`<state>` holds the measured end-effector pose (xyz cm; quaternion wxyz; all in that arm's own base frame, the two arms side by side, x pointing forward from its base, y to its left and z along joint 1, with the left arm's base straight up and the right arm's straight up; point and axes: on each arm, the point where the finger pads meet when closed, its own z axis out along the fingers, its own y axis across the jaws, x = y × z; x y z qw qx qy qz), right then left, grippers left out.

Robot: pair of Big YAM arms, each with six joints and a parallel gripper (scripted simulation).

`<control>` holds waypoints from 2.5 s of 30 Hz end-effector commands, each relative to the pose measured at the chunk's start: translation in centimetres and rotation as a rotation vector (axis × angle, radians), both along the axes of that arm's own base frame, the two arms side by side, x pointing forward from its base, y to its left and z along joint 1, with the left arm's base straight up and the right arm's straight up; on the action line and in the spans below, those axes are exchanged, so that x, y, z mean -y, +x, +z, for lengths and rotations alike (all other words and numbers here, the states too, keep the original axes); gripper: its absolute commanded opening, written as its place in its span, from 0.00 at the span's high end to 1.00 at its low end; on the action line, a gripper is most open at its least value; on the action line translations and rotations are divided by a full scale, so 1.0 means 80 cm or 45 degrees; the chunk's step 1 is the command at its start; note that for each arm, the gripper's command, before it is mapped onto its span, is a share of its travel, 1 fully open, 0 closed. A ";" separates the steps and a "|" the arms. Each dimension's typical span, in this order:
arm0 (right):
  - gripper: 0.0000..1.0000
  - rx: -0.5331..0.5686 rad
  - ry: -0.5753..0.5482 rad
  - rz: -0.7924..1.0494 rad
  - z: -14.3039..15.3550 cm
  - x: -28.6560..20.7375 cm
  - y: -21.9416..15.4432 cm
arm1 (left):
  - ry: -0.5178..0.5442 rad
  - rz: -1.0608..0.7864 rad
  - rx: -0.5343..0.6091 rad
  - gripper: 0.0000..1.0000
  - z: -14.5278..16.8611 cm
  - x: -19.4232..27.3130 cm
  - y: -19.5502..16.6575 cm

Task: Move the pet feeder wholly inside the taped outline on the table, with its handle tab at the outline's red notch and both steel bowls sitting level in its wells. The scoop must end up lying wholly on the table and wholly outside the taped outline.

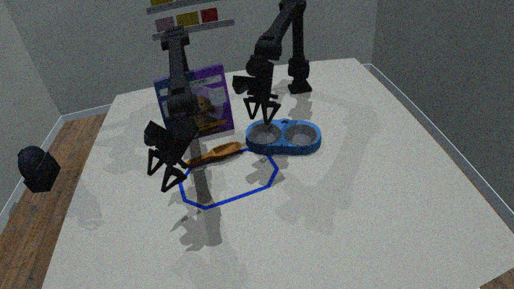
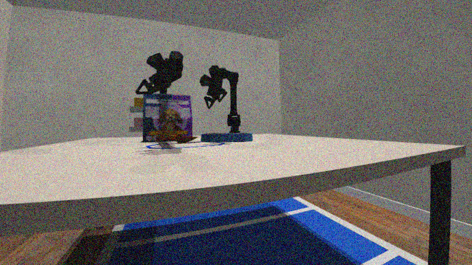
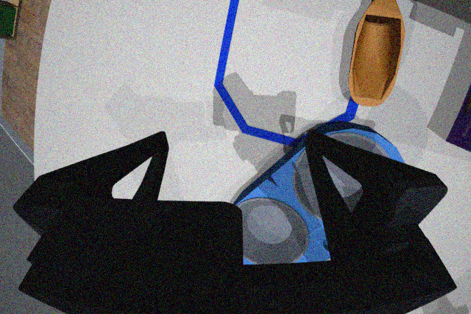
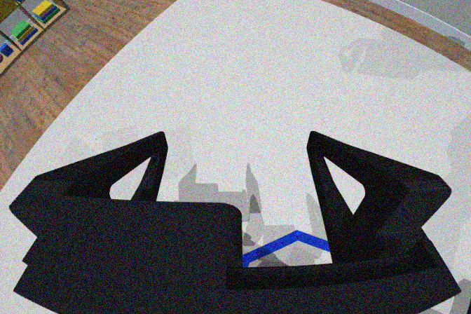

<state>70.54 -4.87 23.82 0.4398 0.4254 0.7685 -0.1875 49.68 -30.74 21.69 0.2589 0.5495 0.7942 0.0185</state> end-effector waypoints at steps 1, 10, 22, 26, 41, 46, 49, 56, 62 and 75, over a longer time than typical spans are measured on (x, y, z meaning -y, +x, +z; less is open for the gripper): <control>0.00 0.024 0.000 -0.002 0.011 0.000 0.002 | -0.018 0.001 0.025 0.00 0.014 0.002 0.003; 0.00 0.024 0.000 -0.002 0.011 0.000 0.002 | -0.018 0.001 0.025 0.00 0.014 0.002 0.003; 0.00 0.018 0.041 -0.015 0.003 -0.013 -0.028 | -0.118 0.061 0.037 0.00 0.008 -0.002 0.006; 0.00 -0.022 0.093 -0.027 -0.021 -0.027 -0.076 | -0.291 0.049 0.050 0.00 0.006 0.015 0.008; 0.00 -0.224 0.271 -0.033 -0.116 -0.082 -0.266 | -0.828 -0.104 0.060 0.00 0.014 0.054 -0.010; 0.00 -0.291 0.315 -0.021 -0.142 -0.098 -0.318 | -1.002 -0.199 0.054 0.00 0.022 0.060 -0.028; 0.00 -0.318 0.330 -0.011 -0.152 -0.104 -0.336 | -1.099 -0.266 0.048 0.00 0.028 0.061 -0.043; 0.11 -0.332 0.339 0.000 -0.155 -0.108 -0.345 | -1.228 -0.390 0.030 0.00 0.033 0.059 -0.071; 0.52 -0.405 0.495 -0.061 -0.168 -0.102 -0.316 | -1.295 -0.507 0.016 0.00 0.033 0.055 -0.096; 0.52 -0.548 0.877 -0.150 -0.187 -0.106 -0.310 | -1.300 -0.531 0.051 0.00 0.046 0.059 -0.087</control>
